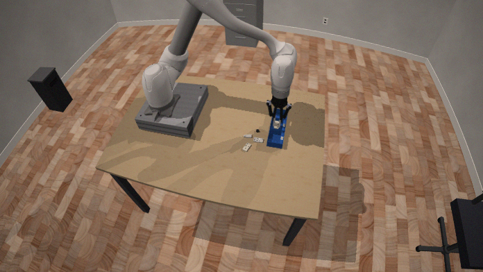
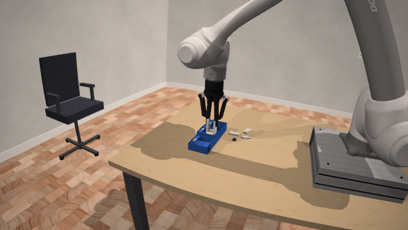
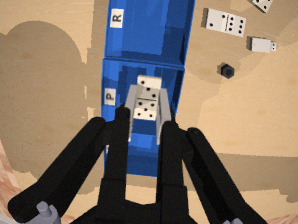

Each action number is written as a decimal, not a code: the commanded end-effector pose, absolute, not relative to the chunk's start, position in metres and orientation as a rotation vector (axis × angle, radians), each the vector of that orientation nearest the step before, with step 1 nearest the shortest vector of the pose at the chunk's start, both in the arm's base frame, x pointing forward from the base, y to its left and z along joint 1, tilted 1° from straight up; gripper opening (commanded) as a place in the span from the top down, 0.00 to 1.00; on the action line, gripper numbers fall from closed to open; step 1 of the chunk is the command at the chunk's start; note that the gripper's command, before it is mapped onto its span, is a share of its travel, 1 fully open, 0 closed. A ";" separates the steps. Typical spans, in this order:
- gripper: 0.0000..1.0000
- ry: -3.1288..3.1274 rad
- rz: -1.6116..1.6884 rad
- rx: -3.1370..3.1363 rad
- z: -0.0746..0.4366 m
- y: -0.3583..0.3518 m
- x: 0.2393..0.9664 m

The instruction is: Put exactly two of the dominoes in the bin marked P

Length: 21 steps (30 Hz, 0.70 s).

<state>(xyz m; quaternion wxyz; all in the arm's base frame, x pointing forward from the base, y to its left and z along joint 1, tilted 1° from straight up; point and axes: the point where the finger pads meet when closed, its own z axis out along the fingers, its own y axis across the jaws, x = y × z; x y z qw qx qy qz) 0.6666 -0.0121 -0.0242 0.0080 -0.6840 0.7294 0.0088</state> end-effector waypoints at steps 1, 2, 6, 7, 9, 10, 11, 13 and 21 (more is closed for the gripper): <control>0.87 2.280 0.027 -2.138 -0.029 -0.012 0.667; 0.87 2.280 0.027 -2.138 -0.031 -0.012 0.667; 0.87 2.280 0.027 -2.138 -0.039 -0.012 0.667; 0.87 2.280 0.027 -2.138 -0.041 -0.012 0.667; 0.87 2.280 0.027 -2.138 -0.041 -0.012 0.667; 0.87 2.280 0.027 -2.138 -0.041 -0.012 0.667; 0.87 2.280 0.027 -2.138 -0.041 -0.012 0.667; 0.87 2.280 0.027 -2.138 -0.041 -0.012 0.667; 0.81 2.280 0.027 -2.138 -0.041 -0.012 0.667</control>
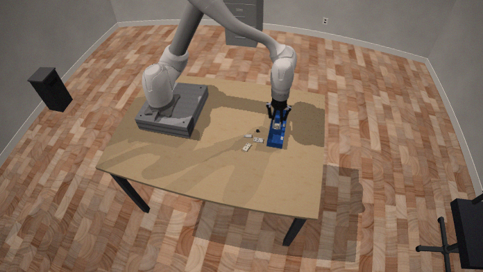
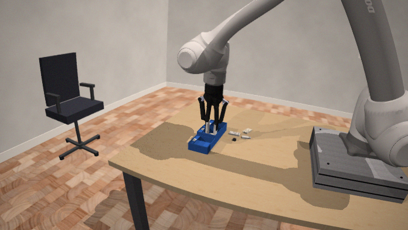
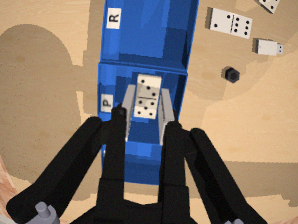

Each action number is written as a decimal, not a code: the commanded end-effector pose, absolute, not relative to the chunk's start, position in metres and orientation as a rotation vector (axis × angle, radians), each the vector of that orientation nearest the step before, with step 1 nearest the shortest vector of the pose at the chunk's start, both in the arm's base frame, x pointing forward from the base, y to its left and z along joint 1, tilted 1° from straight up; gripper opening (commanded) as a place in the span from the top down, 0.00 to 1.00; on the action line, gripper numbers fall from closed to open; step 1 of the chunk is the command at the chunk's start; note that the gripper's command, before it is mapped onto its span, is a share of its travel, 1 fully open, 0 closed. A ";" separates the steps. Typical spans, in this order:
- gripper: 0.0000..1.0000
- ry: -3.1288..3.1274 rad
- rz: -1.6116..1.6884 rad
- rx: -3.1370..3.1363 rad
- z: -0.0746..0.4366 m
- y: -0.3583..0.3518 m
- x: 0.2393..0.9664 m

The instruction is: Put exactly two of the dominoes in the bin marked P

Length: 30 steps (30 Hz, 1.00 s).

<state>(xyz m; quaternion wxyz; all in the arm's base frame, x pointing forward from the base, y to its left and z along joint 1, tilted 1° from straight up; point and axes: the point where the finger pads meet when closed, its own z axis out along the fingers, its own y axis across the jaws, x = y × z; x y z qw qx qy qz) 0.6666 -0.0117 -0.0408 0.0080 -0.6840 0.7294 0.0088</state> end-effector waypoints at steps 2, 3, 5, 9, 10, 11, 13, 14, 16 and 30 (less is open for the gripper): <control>0.81 2.280 0.027 -2.138 -0.041 -0.012 0.667; 0.81 2.280 0.027 -2.138 -0.041 -0.012 0.667; 0.81 2.280 0.027 -2.138 -0.041 -0.012 0.667; 0.81 2.280 0.027 -2.138 -0.041 -0.012 0.667; 0.81 2.280 0.027 -2.138 -0.041 -0.012 0.667; 0.81 2.280 0.027 -2.138 -0.041 -0.012 0.667; 0.81 2.280 0.027 -2.138 -0.041 -0.012 0.667; 0.81 2.280 0.027 -2.138 -0.041 -0.012 0.667; 0.81 2.280 0.027 -2.138 -0.041 -0.012 0.667; 0.81 2.280 0.027 -2.138 -0.025 -0.012 0.667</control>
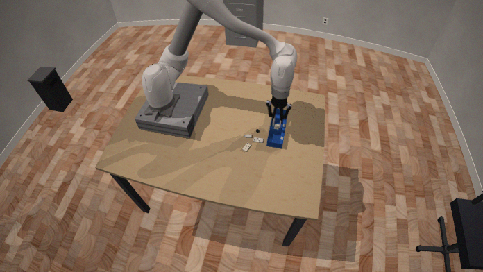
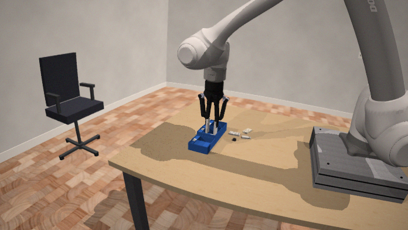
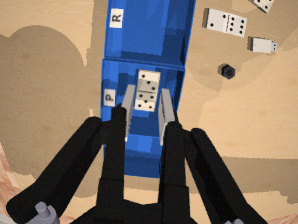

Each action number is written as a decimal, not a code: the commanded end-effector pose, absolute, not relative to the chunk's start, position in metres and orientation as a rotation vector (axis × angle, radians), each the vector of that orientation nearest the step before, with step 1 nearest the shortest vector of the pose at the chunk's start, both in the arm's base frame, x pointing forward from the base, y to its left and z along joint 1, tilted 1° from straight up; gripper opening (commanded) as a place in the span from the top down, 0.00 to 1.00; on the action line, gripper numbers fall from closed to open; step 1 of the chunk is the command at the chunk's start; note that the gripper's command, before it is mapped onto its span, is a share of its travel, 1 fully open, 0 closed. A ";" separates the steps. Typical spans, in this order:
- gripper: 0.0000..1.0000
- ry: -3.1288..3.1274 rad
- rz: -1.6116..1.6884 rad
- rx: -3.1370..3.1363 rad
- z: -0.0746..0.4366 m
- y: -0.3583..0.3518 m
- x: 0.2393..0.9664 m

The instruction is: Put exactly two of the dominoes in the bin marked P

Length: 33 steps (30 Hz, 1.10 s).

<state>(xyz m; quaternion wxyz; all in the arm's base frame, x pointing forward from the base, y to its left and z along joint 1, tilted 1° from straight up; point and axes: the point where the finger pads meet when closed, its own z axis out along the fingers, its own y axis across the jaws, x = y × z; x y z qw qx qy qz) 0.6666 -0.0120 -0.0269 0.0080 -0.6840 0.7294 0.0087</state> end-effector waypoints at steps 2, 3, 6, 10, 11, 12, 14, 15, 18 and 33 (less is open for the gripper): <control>0.81 2.280 0.027 -2.138 -0.022 -0.012 0.667; 0.81 2.280 0.027 -2.138 -0.021 -0.012 0.667; 0.81 2.280 0.027 -2.138 -0.017 -0.012 0.667; 0.81 2.280 0.027 -2.138 -0.004 -0.013 0.667; 0.81 2.280 0.027 -2.138 0.001 -0.013 0.667; 0.81 2.280 0.027 -2.138 0.001 -0.013 0.667; 0.81 2.280 0.027 -2.138 0.006 -0.013 0.667; 0.81 2.280 0.027 -2.138 0.011 -0.013 0.667; 0.81 2.280 0.027 -2.138 0.011 -0.013 0.667; 0.75 2.770 0.034 -1.458 0.009 -0.079 0.603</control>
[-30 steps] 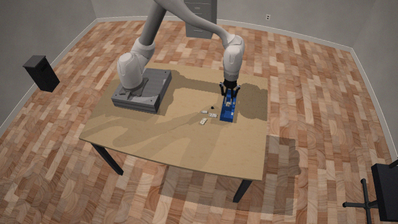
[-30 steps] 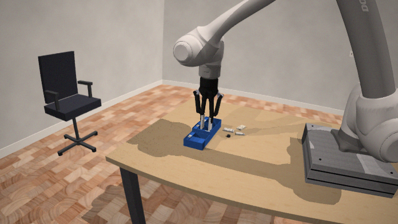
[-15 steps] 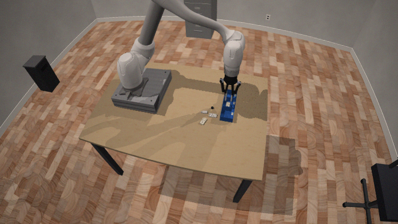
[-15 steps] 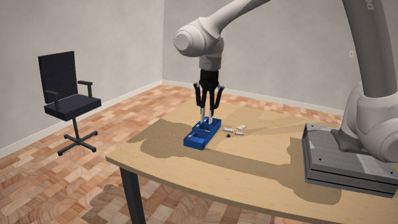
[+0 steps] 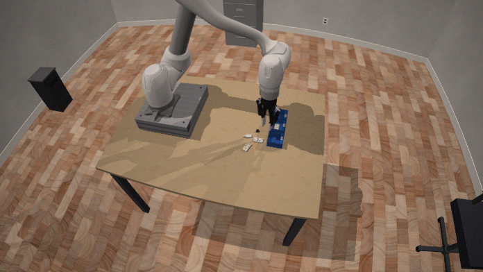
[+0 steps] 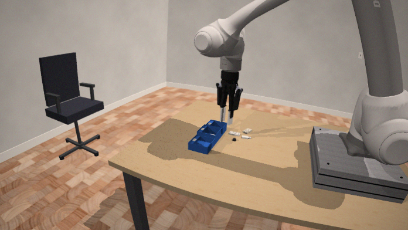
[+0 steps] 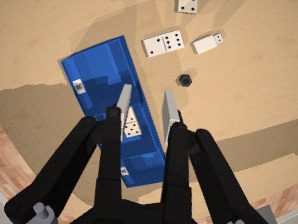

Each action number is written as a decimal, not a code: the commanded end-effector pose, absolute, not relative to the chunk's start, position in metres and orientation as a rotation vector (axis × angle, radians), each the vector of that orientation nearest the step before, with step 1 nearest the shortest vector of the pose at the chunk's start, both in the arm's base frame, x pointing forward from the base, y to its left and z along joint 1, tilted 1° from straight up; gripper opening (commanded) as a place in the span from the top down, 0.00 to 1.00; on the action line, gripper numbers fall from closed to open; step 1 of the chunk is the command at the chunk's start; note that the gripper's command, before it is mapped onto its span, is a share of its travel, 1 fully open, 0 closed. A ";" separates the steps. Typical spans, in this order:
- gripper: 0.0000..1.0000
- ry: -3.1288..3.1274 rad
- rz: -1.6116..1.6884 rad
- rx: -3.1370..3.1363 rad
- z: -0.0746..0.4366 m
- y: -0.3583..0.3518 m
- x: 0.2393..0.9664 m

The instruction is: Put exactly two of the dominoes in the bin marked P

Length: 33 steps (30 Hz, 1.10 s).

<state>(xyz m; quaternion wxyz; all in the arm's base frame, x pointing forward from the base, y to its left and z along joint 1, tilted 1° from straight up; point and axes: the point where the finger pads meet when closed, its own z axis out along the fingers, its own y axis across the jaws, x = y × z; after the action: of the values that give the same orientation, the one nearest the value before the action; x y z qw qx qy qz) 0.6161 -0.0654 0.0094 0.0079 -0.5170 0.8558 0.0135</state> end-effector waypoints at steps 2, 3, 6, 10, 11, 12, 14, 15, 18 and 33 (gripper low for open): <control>0.75 2.827 0.036 -1.344 0.009 -0.091 0.592; 0.75 2.856 0.036 -1.283 0.009 -0.097 0.586; 0.75 2.933 0.039 -1.098 0.009 -0.106 0.578; 0.75 3.014 0.042 -0.855 0.009 -0.106 0.578; 0.75 3.030 0.043 -0.795 0.009 -0.106 0.578; 0.75 3.045 0.045 -0.735 0.009 -0.106 0.578; 0.75 3.045 0.045 -0.735 0.009 -0.106 0.578; 0.75 3.083 0.043 -0.566 0.009 -0.106 0.578; 0.75 3.106 0.047 -0.421 0.009 -0.106 0.578; 0.75 3.141 0.038 0.081 0.009 -0.106 0.578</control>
<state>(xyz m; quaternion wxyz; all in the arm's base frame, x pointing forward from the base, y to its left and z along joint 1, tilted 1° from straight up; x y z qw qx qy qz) 0.5775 -0.1064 0.0088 0.0000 0.0253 0.9996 0.0127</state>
